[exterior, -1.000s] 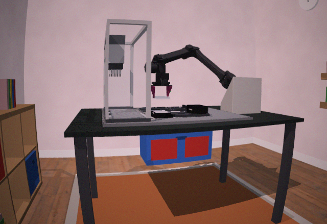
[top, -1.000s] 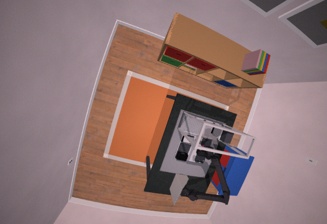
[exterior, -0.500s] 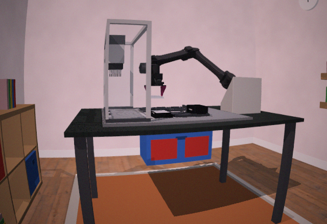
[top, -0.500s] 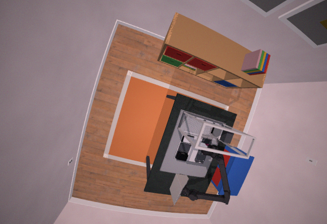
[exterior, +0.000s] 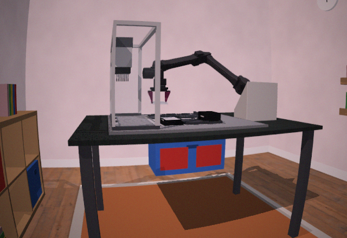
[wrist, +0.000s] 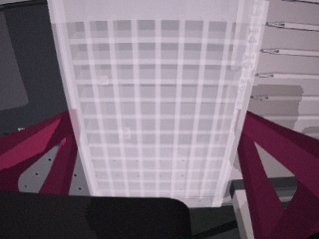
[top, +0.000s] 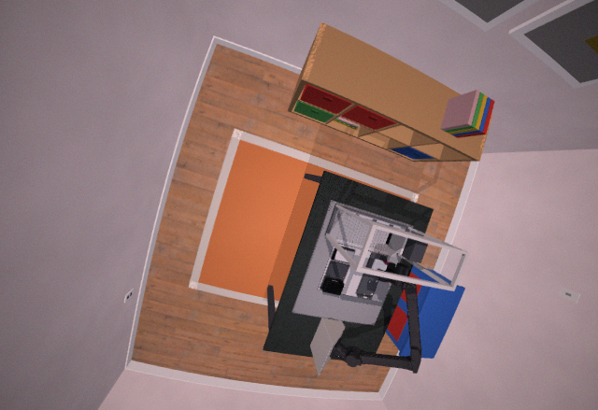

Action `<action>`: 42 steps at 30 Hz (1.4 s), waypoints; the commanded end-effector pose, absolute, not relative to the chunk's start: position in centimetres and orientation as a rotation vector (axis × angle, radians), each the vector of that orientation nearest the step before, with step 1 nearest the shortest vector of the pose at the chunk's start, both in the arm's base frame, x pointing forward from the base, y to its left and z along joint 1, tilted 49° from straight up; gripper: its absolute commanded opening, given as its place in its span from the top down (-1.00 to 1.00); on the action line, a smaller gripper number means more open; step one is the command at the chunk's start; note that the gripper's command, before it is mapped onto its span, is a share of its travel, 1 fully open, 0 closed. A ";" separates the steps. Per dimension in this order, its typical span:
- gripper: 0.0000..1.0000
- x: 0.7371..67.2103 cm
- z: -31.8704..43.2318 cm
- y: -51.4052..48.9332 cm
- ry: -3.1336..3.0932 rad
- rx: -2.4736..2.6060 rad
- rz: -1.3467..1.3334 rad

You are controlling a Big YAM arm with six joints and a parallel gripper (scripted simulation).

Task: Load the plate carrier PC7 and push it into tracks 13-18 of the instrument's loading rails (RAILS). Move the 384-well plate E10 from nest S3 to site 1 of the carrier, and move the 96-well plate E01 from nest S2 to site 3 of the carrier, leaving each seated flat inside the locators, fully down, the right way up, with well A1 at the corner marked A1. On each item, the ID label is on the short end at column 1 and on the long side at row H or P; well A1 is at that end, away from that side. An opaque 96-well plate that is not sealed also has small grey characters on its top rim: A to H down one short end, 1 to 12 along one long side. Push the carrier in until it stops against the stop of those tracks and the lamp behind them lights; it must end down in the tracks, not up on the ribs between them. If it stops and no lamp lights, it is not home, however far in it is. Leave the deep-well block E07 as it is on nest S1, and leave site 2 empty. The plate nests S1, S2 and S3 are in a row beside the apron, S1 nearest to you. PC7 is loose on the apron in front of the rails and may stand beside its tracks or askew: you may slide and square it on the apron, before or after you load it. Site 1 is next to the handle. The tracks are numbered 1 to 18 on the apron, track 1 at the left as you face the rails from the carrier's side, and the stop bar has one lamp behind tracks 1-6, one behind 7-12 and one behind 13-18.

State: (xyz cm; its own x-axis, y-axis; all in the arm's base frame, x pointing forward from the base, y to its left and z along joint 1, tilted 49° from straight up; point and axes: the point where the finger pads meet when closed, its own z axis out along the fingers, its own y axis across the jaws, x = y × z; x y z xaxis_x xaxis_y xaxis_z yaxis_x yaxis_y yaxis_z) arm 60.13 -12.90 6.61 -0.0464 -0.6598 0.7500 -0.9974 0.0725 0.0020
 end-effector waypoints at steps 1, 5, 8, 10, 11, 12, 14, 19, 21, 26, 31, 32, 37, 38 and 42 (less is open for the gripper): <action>1.00 61.4 10.8 -13.7 -1.789 1.655 0.785; 1.00 61.7 11.5 -14.4 -1.789 1.654 0.786; 1.00 61.5 9.7 -13.0 -1.765 1.673 0.772; 1.00 61.5 9.7 -13.0 -1.765 1.673 0.772; 1.00 61.5 9.7 -13.0 -1.765 1.673 0.772; 1.00 61.5 9.7 -13.0 -1.765 1.673 0.772; 1.00 61.5 9.7 -13.0 -1.765 1.673 0.772; 1.00 61.5 9.7 -13.0 -1.765 1.673 0.772; 1.00 61.5 9.7 -13.0 -1.765 1.673 0.772; 1.00 61.4 9.7 -13.0 -1.765 1.673 0.772; 1.00 60.7 9.9 -14.6 -1.776 1.658 0.767; 1.00 60.7 9.9 -14.6 -1.776 1.658 0.767; 1.00 60.8 8.5 -15.4 -1.769 1.658 0.758; 1.00 60.6 7.7 -15.6 -1.760 1.660 0.744; 1.00 61.0 6.7 -16.5 -1.760 1.659 0.746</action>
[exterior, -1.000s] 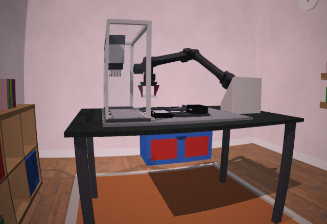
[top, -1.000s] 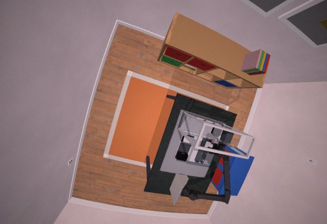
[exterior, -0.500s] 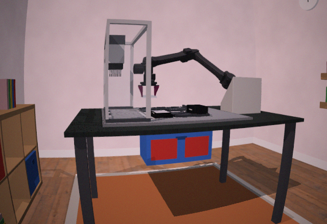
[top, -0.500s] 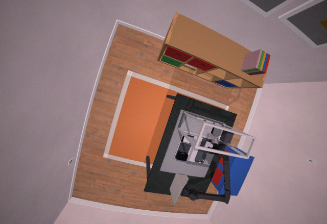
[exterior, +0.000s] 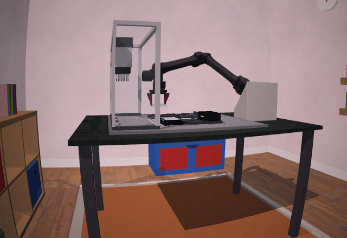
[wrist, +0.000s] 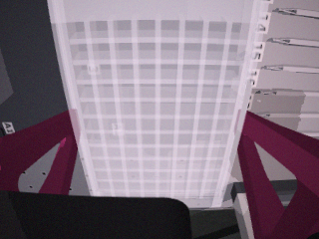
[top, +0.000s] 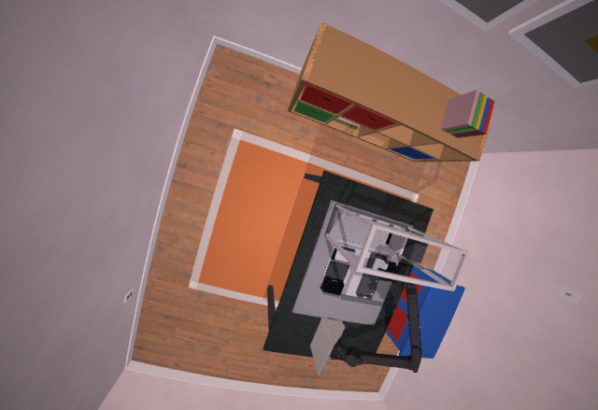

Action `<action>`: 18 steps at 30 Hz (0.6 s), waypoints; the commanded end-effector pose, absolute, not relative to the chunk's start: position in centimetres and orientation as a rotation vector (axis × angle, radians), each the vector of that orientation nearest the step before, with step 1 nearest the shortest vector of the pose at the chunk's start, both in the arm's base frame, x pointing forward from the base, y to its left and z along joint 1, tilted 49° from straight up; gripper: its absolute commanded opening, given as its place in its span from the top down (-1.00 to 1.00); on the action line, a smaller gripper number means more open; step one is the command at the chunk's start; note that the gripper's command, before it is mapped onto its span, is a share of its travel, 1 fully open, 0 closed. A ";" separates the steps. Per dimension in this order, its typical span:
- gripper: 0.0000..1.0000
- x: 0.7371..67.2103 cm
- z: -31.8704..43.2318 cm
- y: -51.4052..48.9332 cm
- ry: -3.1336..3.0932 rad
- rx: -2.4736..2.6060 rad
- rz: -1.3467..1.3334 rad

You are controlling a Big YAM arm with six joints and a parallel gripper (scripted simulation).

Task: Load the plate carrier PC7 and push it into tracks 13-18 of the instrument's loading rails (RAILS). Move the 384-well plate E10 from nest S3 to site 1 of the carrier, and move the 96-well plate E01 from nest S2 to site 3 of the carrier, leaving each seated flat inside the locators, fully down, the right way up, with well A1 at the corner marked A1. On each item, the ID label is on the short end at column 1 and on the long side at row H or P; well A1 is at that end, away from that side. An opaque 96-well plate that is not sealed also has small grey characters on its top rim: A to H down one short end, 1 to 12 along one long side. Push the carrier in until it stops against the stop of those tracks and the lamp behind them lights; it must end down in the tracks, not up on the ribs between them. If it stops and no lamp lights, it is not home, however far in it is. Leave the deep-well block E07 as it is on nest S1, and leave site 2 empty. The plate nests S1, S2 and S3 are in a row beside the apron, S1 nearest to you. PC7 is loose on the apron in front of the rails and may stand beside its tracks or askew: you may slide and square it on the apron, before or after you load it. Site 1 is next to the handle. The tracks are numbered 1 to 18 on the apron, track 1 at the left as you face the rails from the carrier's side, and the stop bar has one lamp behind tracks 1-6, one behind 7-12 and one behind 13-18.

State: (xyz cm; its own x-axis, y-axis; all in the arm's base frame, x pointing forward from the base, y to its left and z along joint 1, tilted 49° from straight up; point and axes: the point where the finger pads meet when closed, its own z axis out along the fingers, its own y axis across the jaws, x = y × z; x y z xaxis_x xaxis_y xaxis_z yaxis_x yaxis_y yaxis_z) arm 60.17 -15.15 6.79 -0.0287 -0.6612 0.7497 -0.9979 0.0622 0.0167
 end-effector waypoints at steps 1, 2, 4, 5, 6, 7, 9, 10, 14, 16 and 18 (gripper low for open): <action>1.00 60.6 6.1 -16.7 -1.753 1.660 0.735; 1.00 60.4 5.8 -16.9 -1.750 1.661 0.730; 1.00 60.7 5.7 -17.3 -1.755 1.660 0.738; 1.00 61.0 5.8 -17.5 -1.760 1.659 0.747; 1.00 60.8 5.4 -17.7 -1.757 1.660 0.741; 1.00 60.8 5.4 -17.7 -1.757 1.660 0.741; 1.00 60.8 5.3 -16.7 -1.742 1.678 0.745; 1.00 60.5 4.8 -17.6 -1.746 1.668 0.735; 1.00 60.3 3.9 -18.8 -1.750 1.662 0.730; 1.00 60.3 3.6 -19.2 -1.750 1.662 0.729; 1.00 61.1 4.0 -19.6 -1.763 1.658 0.751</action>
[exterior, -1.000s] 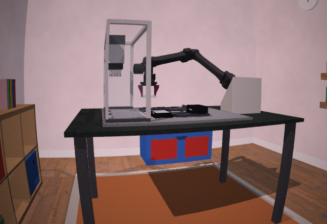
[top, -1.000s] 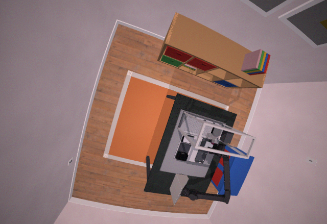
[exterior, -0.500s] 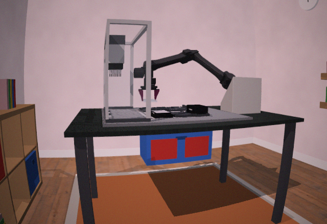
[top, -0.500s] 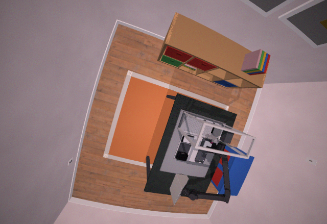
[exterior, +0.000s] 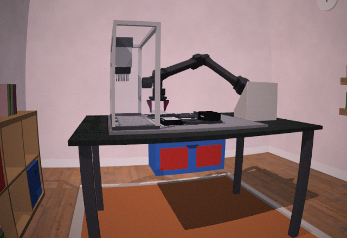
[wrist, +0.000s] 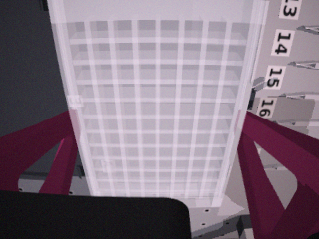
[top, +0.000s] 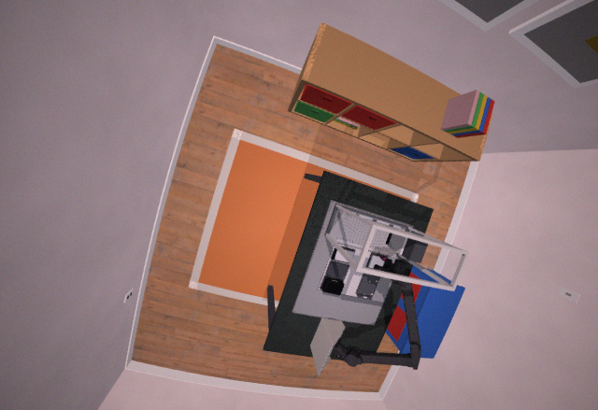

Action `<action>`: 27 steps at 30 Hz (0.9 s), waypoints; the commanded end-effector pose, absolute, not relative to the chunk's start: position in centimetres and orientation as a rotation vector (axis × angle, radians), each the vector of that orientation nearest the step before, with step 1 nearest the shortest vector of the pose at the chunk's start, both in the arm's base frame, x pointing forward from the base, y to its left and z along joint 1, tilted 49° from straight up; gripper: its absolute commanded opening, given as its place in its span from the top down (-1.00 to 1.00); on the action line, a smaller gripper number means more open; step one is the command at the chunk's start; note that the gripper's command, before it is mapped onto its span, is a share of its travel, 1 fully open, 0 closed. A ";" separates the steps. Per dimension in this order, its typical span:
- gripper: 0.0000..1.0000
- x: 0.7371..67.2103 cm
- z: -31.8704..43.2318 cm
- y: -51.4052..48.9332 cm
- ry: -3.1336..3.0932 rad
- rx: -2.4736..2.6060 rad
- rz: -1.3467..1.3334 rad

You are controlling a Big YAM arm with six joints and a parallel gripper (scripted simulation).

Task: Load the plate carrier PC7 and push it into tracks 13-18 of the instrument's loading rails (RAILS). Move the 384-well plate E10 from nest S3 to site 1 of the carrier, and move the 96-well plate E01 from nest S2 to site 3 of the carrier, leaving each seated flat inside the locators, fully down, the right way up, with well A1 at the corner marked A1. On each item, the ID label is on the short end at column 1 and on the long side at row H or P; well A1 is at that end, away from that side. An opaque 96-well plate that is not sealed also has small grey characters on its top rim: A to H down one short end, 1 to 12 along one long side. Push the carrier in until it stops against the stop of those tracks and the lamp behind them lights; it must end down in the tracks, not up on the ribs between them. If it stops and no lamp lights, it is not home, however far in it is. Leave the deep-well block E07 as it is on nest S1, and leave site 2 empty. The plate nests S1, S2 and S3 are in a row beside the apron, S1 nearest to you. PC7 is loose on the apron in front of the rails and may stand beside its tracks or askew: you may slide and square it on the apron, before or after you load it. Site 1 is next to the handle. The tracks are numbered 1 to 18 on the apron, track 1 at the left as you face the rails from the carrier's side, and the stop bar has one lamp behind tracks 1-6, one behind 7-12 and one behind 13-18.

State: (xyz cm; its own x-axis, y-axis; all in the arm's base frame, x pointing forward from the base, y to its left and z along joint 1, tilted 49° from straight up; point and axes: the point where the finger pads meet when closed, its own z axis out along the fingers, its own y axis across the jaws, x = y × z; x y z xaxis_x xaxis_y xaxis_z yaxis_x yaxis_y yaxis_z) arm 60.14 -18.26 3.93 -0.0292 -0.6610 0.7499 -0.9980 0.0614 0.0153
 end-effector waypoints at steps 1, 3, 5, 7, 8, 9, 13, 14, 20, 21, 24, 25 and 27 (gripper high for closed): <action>1.00 61.2 4.1 -19.6 -1.765 1.658 0.754; 1.00 61.4 5.1 -18.2 -1.762 1.672 0.772; 1.00 61.4 5.1 -18.2 -1.762 1.672 0.772; 1.00 61.4 5.1 -18.2 -1.762 1.672 0.772; 1.00 61.4 5.1 -18.2 -1.762 1.672 0.772; 1.00 61.4 5.1 -18.2 -1.762 1.672 0.772; 1.00 61.4 5.1 -18.2 -1.762 1.672 0.772; 1.00 61.4 5.1 -18.2 -1.762 1.672 0.772; 1.00 61.4 5.0 -18.1 -1.762 1.672 0.772; 1.00 61.4 5.0 -18.1 -1.762 1.672 0.772; 1.00 61.4 5.0 -18.1 -1.762 1.672 0.772; 1.00 62.1 4.9 -18.0 -1.757 1.681 0.784; 1.00 61.9 4.6 -18.1 -1.756 1.680 0.778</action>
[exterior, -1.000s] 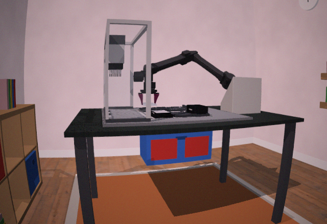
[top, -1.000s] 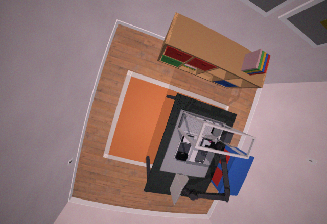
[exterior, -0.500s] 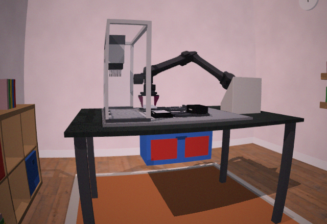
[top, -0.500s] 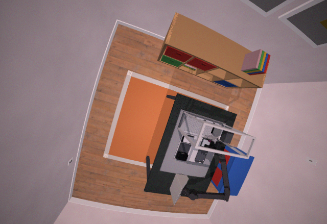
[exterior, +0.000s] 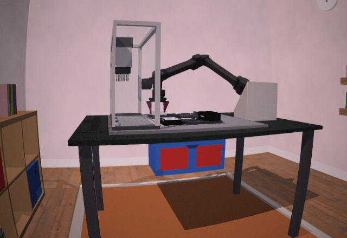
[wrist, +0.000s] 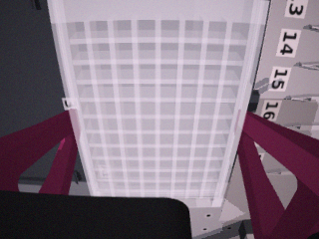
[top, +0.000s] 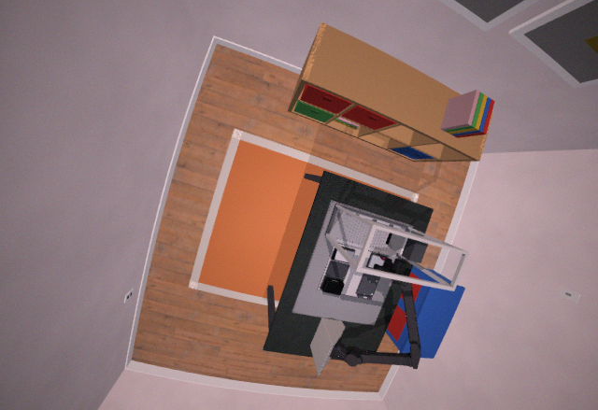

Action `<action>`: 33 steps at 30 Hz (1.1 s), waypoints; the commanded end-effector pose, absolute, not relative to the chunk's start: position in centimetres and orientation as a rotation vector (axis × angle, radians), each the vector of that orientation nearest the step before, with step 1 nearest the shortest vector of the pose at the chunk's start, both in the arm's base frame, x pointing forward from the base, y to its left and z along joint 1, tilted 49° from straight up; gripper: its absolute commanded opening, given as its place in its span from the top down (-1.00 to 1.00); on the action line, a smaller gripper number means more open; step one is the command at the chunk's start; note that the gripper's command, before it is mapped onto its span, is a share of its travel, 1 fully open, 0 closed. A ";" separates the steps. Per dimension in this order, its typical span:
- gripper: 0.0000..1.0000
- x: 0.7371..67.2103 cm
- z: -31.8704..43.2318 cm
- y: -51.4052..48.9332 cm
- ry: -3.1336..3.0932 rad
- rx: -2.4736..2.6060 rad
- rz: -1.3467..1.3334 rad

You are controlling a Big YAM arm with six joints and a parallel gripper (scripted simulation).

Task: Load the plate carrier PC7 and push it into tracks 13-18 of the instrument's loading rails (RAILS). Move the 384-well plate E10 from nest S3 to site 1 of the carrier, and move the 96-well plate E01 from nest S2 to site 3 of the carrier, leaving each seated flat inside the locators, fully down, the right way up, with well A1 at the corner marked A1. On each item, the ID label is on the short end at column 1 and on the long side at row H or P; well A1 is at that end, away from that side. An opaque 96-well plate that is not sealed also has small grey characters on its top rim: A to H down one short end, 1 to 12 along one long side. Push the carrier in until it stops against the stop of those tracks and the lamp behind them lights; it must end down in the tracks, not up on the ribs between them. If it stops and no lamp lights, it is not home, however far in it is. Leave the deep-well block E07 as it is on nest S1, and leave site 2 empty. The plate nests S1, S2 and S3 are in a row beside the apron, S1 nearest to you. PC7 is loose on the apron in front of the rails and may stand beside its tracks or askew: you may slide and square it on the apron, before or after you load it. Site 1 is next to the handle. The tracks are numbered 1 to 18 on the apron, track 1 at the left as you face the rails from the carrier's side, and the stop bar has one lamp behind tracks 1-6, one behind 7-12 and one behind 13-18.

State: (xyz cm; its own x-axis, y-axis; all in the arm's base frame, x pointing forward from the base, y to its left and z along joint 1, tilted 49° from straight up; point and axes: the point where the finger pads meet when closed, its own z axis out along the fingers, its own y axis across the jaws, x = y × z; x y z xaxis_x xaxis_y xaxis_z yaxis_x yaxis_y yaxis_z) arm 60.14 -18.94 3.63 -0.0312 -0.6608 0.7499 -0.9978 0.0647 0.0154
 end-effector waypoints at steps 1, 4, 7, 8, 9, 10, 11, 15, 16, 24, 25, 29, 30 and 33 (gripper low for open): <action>1.00 61.9 4.5 -18.2 -1.755 1.679 0.776; 1.00 61.6 4.1 -18.4 -1.753 1.677 0.766; 1.00 61.3 3.8 -18.7 -1.752 1.674 0.758; 1.00 61.2 3.7 -18.8 -1.752 1.673 0.755; 1.00 61.1 3.6 -18.9 -1.751 1.672 0.751; 1.00 60.9 3.4 -19.0 -1.750 1.671 0.748; 1.00 60.8 3.3 -19.1 -1.750 1.670 0.744; 1.00 61.2 3.8 -19.3 -1.760 1.664 0.756; 1.00 61.2 3.8 -19.5 -1.762 1.662 0.757; 1.00 60.7 3.6 -19.7 -1.759 1.661 0.748; 1.00 60.7 3.5 -19.6 -1.758 1.663 0.748; 1.00 60.6 3.3 -19.9 -1.758 1.660 0.743; 1.00 60.6 3.3 -19.9 -1.758 1.660 0.743; 1.00 60.7 3.3 -19.8 -1.759 1.661 0.746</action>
